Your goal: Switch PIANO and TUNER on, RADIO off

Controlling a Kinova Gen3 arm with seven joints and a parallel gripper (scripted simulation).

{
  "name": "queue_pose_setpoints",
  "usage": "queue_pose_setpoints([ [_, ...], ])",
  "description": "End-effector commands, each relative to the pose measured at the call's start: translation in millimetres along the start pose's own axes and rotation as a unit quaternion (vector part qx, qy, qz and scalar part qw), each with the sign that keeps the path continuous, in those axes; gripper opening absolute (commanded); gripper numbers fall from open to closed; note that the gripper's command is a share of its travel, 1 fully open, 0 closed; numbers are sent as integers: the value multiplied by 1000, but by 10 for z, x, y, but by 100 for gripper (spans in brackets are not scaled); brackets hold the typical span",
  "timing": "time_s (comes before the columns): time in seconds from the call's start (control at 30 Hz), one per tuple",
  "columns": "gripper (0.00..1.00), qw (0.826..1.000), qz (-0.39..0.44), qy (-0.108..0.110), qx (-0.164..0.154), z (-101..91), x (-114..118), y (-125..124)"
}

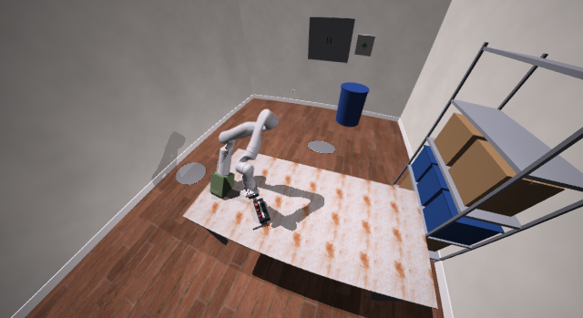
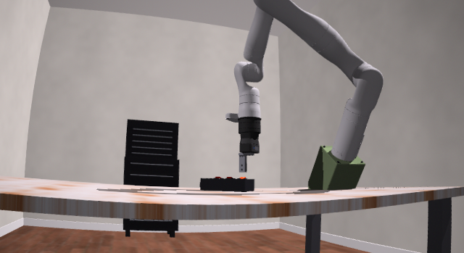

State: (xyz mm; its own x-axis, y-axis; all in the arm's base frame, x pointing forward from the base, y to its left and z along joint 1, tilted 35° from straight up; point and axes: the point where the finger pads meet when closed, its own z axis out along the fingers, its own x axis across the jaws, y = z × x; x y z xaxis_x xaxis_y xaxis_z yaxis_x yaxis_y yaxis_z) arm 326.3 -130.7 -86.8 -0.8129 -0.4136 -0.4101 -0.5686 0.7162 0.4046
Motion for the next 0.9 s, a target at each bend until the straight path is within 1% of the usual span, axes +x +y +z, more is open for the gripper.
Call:
queue_pose_setpoints([
  [0.0,0,1000,-2,-2,6,-108,-27,-36],
  [0.2,0,1000,-2,-2,6,-190,-27,-35],
  [0.87,0,1000,-2,-2,6,-192,-27,-35],
])
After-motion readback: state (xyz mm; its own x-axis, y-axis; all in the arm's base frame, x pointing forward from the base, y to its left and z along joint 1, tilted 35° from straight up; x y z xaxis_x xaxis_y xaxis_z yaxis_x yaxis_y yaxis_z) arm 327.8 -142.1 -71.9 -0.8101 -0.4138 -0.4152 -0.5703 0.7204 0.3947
